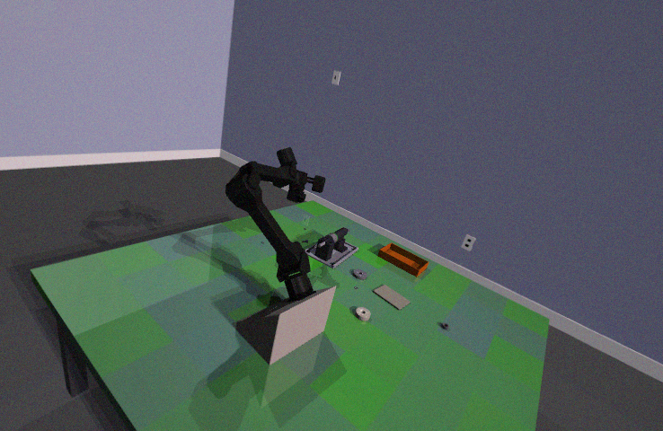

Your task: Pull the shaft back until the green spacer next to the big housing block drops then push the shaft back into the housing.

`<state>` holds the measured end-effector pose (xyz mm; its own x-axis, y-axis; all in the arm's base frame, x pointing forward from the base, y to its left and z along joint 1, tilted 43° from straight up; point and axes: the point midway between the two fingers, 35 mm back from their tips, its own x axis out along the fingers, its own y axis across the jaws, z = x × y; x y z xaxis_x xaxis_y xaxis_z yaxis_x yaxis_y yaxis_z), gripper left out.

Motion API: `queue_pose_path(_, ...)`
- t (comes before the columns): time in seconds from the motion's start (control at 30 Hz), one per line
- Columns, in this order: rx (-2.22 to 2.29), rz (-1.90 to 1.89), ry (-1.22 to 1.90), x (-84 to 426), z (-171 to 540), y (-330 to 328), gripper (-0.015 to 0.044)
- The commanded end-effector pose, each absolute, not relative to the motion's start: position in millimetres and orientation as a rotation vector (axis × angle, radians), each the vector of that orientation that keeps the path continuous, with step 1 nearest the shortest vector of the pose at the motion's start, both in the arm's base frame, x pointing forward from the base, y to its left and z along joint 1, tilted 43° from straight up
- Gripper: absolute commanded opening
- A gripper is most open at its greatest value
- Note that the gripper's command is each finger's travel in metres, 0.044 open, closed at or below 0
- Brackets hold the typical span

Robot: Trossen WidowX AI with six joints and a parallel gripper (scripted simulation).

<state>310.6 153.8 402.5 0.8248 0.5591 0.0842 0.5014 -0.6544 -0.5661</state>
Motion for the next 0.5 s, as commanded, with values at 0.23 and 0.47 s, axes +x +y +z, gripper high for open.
queue_pose_path(0.23, -2.343, 0.705, -0.651, 291.6, 210.7, 158.9, 0.0440)
queue_pose_path(0.47, -2.311, 0.845, -0.609, 276.4, 162.7, 153.5, 0.0440)
